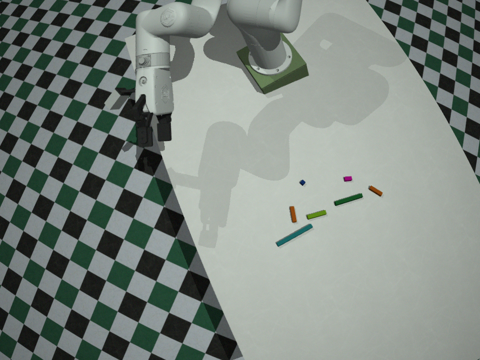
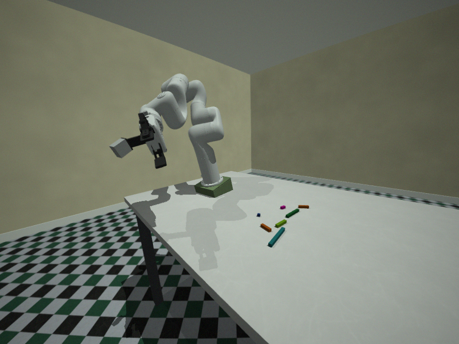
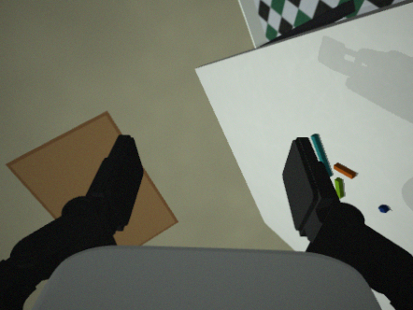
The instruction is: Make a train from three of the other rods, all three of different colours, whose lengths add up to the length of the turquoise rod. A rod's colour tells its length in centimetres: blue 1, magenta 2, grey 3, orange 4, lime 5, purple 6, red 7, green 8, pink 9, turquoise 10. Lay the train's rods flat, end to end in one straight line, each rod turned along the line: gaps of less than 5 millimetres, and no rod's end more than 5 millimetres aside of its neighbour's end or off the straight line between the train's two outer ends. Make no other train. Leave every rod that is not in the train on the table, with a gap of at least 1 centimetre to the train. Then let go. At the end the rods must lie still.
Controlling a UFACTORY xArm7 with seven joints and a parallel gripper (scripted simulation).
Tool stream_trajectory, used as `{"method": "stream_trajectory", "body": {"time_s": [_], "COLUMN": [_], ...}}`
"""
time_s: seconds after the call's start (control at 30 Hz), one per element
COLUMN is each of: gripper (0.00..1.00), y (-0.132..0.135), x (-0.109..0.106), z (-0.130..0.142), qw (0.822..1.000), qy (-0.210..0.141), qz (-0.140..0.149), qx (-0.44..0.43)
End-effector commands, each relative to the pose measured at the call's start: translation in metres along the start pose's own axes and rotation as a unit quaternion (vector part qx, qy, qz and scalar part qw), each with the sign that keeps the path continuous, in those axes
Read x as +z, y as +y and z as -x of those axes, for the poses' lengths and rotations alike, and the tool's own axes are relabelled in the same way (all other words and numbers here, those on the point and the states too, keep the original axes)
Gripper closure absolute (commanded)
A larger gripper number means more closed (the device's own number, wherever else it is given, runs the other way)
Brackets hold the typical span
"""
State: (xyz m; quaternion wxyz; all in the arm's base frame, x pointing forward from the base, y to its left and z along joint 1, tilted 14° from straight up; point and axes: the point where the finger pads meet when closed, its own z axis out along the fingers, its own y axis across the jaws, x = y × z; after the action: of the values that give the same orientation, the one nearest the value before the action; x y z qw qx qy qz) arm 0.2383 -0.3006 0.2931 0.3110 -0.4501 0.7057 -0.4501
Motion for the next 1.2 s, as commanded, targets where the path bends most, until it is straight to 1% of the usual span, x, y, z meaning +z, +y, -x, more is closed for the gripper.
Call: {"method": "stream_trajectory", "body": {"time_s": [0.0,0.07,0.13,0.17,0.2,0.23,0.3,0.33,0.4,0.43,0.57,0.6,0.63,0.73,0.77,0.8,0.83,0.93,0.97,1.13,1.17], "gripper": [0.00,0.00,0.00,0.00,0.00,0.00,0.00,0.00,0.00,0.00,0.00,0.00,0.00,0.00,0.00,0.00,0.00,0.00,0.00,0.00,0.00], "y": [-0.003,-0.007,-0.007,-0.008,-0.008,-0.009,-0.009,-0.008,-0.008,-0.005,-0.005,0.001,0.005,0.009,0.009,0.018,0.020,0.020,0.034,0.034,0.051], "x": [0.016,0.040,0.040,0.055,0.055,0.070,0.071,0.089,0.089,0.106,0.108,0.126,0.135,0.145,0.145,0.158,0.162,0.162,0.176,0.176,0.188], "z": [-0.011,-0.013,-0.013,-0.010,-0.010,-0.005,-0.004,0.005,0.005,0.017,0.018,0.035,0.044,0.055,0.055,0.073,0.078,0.078,0.103,0.103,0.130], "qw": [1.000,0.997,0.997,0.995,0.995,0.992,0.992,0.989,0.989,0.986,0.986,0.983,0.981,0.979,0.979,0.977,0.976,0.976,0.972,0.972,0.967], "qy": [0.022,0.052,0.052,0.067,0.067,0.079,0.080,0.091,0.091,0.101,0.101,0.110,0.113,0.117,0.117,0.121,0.122,0.122,0.126,0.126,0.129], "qz": [0.022,0.059,0.059,0.078,0.078,0.095,0.096,0.113,0.113,0.129,0.130,0.147,0.155,0.164,0.164,0.178,0.182,0.182,0.199,0.199,0.218], "qx": [0.003,0.002,0.002,0.001,0.001,0.000,0.000,-0.002,-0.002,-0.002,-0.002,-0.002,-0.002,-0.001,-0.001,0.000,0.001,0.001,0.004,0.004,0.009]}}
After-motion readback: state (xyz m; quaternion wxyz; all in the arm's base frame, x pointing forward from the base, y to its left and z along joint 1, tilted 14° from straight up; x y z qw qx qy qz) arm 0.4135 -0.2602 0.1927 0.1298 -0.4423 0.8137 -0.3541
